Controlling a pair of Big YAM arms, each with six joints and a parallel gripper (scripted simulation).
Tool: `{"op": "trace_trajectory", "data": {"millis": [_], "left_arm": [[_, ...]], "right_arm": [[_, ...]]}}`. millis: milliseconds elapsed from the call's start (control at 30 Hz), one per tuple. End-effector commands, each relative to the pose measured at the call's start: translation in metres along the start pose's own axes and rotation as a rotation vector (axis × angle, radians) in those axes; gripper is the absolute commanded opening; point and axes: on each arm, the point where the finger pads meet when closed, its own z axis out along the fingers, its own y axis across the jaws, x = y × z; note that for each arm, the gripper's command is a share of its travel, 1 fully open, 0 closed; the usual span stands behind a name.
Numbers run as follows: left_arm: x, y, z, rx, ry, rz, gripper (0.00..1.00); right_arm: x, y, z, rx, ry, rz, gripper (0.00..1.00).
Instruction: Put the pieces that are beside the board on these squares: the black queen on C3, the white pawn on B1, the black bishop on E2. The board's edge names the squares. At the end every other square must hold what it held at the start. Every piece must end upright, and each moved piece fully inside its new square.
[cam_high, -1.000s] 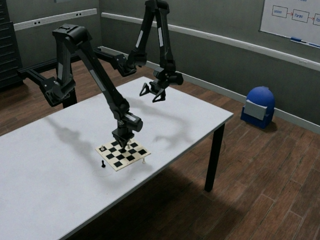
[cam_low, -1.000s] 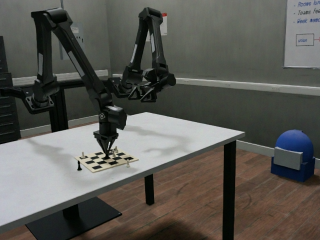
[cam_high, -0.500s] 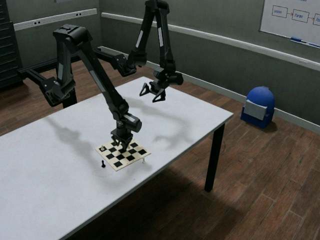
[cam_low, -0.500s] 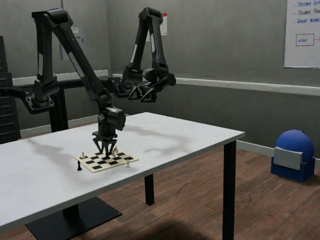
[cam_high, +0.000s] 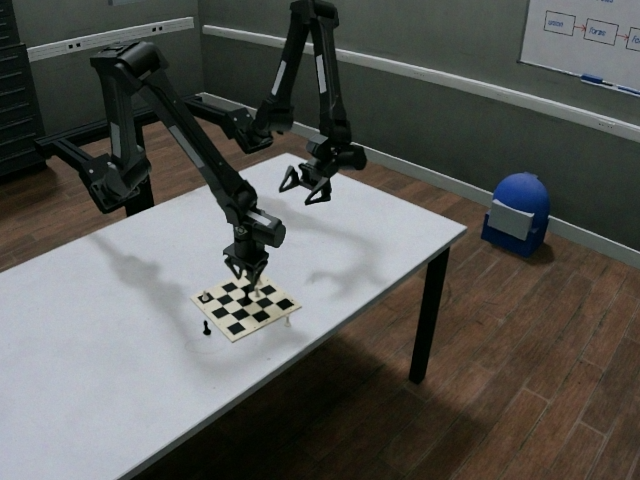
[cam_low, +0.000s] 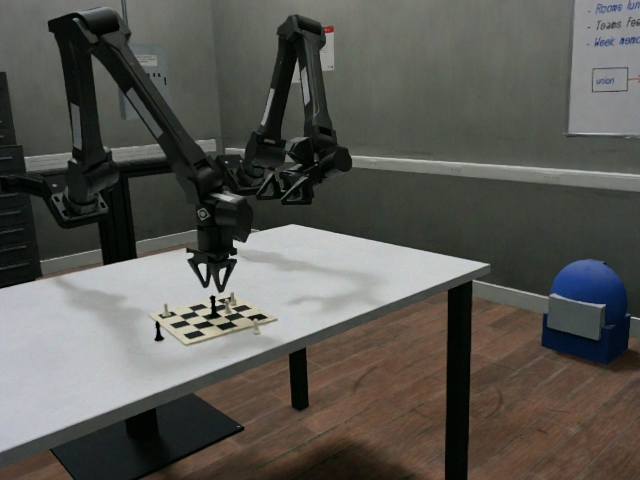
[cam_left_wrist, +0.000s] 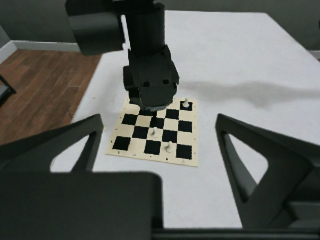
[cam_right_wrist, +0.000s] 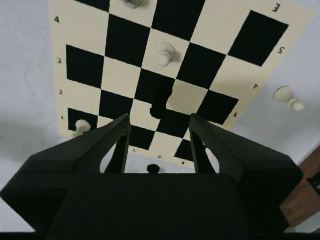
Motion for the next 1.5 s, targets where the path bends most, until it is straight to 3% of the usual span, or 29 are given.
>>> {"op": "trace_trajectory", "data": {"millis": [0, 167, 333, 533, 933, 1133, 1467], "left_arm": [[-0.010, 0.009, -0.002, -0.013, -0.012, 0.041, 1.00], [-0.010, 0.009, -0.002, -0.013, -0.012, 0.041, 1.00], [-0.010, 0.009, -0.002, -0.013, -0.012, 0.041, 1.00], [-0.018, 0.027, -0.006, -0.062, 0.000, 0.060, 1.00], [-0.014, 0.044, -0.007, -0.131, 0.033, 0.036, 1.00], [-0.014, 0.045, -0.007, -0.131, 0.033, 0.036, 1.00], [-0.014, 0.044, -0.007, -0.129, 0.033, 0.036, 1.00]], "right_arm": [[-0.002, -0.041, -0.053, 0.076, -0.013, 0.029, 0.60], [0.004, -0.041, -0.056, 0.108, -0.037, 0.011, 0.60], [0.000, -0.038, -0.021, 0.148, -0.118, 0.000, 0.60], [-0.001, -0.047, -0.010, 0.226, -0.192, -0.008, 0.60], [0.002, -0.064, 0.003, 0.478, -0.381, -0.078, 0.60], [0.003, -0.066, 0.002, 0.520, -0.442, 0.005, 0.60], [-0.006, -0.081, -0.010, 0.529, -0.503, 0.427, 0.60]]}}
